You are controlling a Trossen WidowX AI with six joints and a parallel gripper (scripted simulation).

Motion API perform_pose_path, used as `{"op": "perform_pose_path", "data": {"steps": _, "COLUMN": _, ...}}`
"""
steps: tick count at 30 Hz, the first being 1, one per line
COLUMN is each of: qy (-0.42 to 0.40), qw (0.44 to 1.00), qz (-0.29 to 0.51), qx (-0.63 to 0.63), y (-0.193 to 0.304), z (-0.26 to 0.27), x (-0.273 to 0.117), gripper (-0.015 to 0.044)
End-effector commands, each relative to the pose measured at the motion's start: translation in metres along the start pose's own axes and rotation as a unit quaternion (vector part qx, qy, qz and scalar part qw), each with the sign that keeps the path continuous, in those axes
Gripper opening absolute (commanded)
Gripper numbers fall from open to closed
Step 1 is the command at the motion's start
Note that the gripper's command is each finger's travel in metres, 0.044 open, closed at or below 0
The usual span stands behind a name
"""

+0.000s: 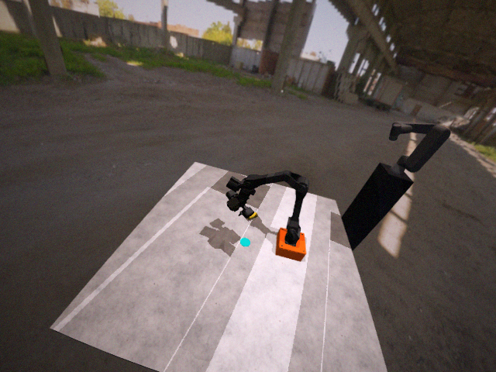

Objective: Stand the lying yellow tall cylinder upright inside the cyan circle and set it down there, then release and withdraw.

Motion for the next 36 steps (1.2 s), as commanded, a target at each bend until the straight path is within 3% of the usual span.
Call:
{"op": "perform_pose_path", "data": {"steps": 1, "qy": -0.023, "qw": 1.000, "qz": 0.003, "qx": 0.021, "y": 0.029, "z": 0.003, "x": -0.006, "gripper": 0.0309}}
{"op": "perform_pose_path", "data": {"steps": 13, "qy": -0.087, "qw": 0.992, "qz": 0.006, "qx": 0.088, "y": 0.102, "z": 0.027, "x": -0.023, "gripper": 0.0309}}
{"op": "perform_pose_path", "data": {"steps": 20, "qy": -0.097, "qw": 0.990, "qz": 0.004, "qx": 0.101, "y": 0.113, "z": 0.032, "x": -0.025, "gripper": 0.0309}}
{"op": "perform_pose_path", "data": {"steps": 31, "qy": -0.097, "qw": 0.990, "qz": 0.005, "qx": 0.101, "y": 0.112, "z": 0.052, "x": 0.076, "gripper": 0.0309}}
{"op": "perform_pose_path", "data": {"steps": 36, "qy": -0.097, "qw": 0.990, "qz": 0.005, "qx": 0.101, "y": 0.112, "z": 0.054, "x": 0.082, "gripper": 0.0309}}
Point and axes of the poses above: the point midway between the two fingers, 35 mm back from their tips, its own x axis out along the fingers, its own z axis across the jaws, y = z × x, the point moved 3 cm from there along -x, back along the fingers, and after that the axes turned 9 degrees about -x, right-handed, at the moved point
